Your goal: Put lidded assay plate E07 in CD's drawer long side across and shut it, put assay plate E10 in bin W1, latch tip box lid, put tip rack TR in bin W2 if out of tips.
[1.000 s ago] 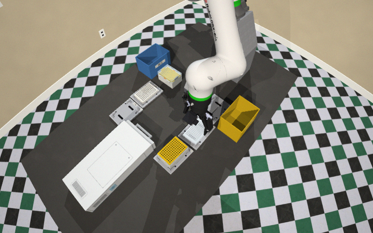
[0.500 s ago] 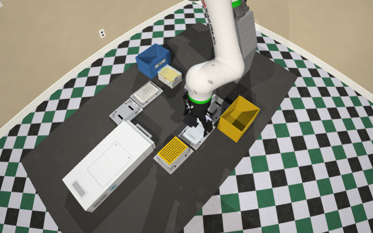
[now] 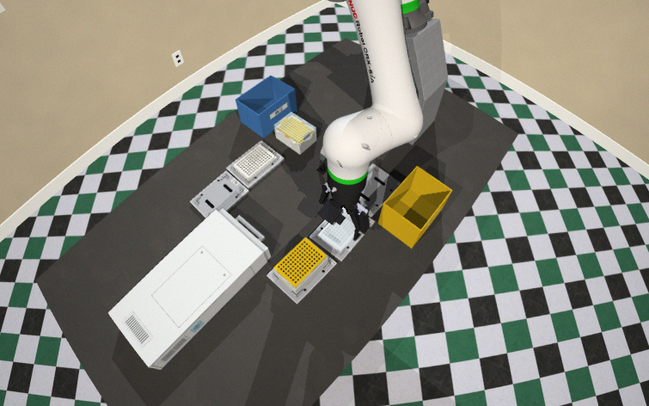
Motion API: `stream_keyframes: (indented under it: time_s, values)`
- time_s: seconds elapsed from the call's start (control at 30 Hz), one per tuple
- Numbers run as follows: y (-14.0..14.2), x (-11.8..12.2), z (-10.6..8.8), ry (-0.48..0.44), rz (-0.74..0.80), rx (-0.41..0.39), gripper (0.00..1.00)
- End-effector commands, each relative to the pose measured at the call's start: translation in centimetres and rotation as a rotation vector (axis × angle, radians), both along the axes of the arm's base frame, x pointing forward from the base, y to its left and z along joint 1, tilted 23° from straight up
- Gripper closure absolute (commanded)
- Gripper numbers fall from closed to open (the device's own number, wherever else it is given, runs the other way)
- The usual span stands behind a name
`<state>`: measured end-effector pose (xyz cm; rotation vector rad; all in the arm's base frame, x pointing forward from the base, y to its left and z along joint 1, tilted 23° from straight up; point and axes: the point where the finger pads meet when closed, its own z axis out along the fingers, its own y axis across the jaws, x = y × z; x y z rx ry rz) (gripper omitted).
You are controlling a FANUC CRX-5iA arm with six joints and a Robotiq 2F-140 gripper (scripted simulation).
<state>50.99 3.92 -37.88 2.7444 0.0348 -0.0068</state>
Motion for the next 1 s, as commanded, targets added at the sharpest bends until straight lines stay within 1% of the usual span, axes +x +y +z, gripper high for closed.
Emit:
stream_keyframes:
  time_s: [0.0,0.2,0.47,0.97]
  values:
    - [-0.14,0.09,-0.45,-0.002,0.001,0.001,0.30]
    - [-0.34,0.09,-0.91,-0.002,0.001,0.001,0.30]
    - [-0.34,0.09,-0.91,-0.002,0.001,0.001,0.30]
    - [-0.31,0.08,-0.84,-0.002,0.001,0.001,0.36]
